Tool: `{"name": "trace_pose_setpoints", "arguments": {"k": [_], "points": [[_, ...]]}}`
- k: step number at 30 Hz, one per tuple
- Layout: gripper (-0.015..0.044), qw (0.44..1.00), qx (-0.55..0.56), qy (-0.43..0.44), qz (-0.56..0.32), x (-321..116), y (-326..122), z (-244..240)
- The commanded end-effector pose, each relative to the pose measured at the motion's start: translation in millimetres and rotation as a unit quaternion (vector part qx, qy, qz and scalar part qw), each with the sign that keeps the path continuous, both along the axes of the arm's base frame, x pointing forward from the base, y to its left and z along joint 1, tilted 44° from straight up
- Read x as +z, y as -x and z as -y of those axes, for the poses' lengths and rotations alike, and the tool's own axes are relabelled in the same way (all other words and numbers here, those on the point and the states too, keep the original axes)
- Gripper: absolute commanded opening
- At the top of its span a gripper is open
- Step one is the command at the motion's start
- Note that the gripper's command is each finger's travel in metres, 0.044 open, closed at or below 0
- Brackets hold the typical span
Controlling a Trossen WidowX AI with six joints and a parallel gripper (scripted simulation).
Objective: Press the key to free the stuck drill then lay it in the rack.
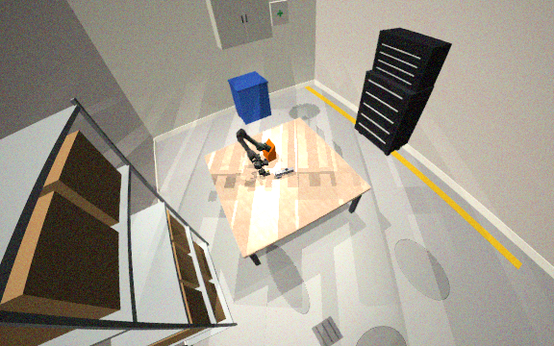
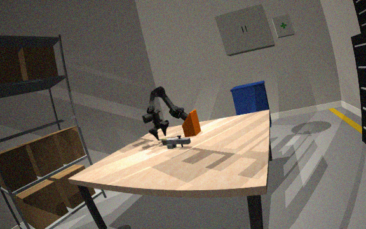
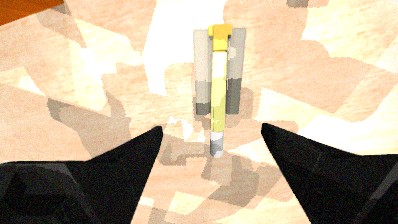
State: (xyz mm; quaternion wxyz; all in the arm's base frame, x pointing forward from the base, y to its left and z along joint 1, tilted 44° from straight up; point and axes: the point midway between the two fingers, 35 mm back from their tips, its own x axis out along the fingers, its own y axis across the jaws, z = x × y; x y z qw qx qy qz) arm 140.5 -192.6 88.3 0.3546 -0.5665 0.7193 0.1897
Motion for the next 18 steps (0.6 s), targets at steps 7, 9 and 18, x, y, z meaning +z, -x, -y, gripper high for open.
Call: {"name": "trace_pose_setpoints", "arguments": {"k": [7, 9, 18], "points": [[0.0440, 1.000, -0.002, 0.005, 0.006, 29.4, -6.8, -15.5], [0.0440, 1.000, -0.019, -0.010, 0.018, 21.9, -3.6, -11.5], [0.0440, 0.924, -0.273, -0.115, 0.241, 35.9, 22.1, 27.5]]}}
